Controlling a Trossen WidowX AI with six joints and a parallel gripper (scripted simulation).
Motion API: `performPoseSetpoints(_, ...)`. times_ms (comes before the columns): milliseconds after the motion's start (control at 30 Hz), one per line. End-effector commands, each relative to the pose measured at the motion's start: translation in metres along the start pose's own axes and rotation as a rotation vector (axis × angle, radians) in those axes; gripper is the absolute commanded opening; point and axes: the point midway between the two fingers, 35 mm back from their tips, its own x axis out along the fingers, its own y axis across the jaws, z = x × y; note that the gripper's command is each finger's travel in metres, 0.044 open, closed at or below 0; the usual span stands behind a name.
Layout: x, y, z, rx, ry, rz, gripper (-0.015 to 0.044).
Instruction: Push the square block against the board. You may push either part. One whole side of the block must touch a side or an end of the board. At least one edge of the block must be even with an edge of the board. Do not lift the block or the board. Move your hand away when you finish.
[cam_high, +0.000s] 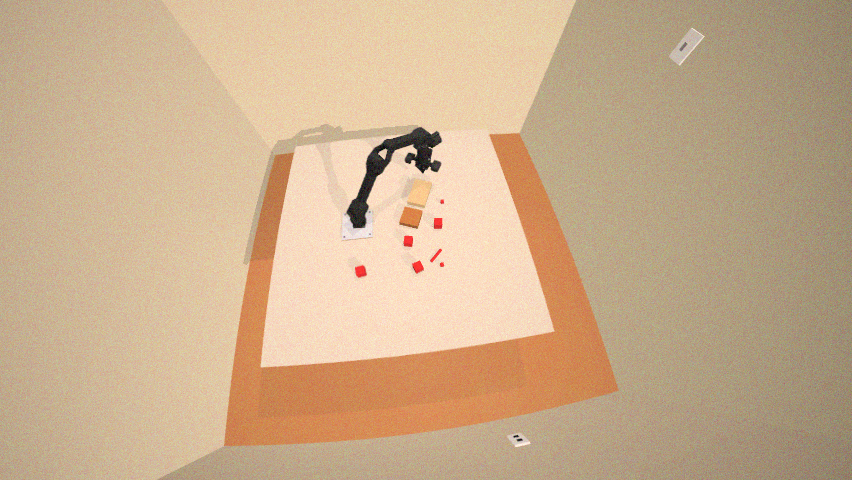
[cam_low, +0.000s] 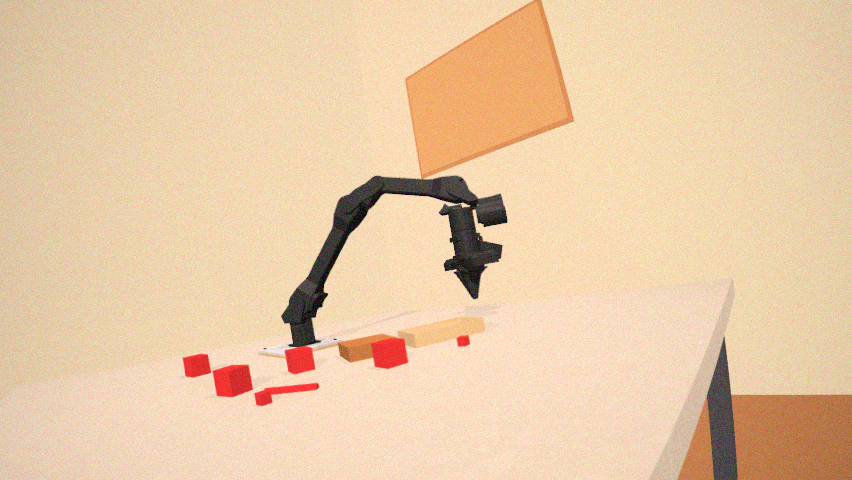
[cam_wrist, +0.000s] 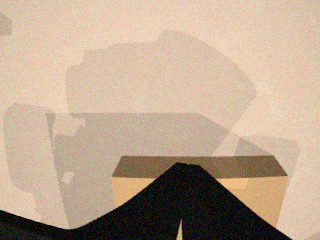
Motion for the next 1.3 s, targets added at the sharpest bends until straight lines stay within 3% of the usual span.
performPoseSetpoints(0, 0.005, -0.008, 0.005, -0.122, 0.007, 0.002, 0.0000)
performPoseSetpoints(233, 0.007, -0.008, 0.006, -0.127, 0.007, 0.002, 0.0000)
performPoseSetpoints(433, 0.059, -0.008, 0.006, -0.135, 0.007, 0.002, 0.0000)
performPoseSetpoints(1267, 0.059, -0.013, -0.018, -0.135, 0.009, 0.002, 0.0000)
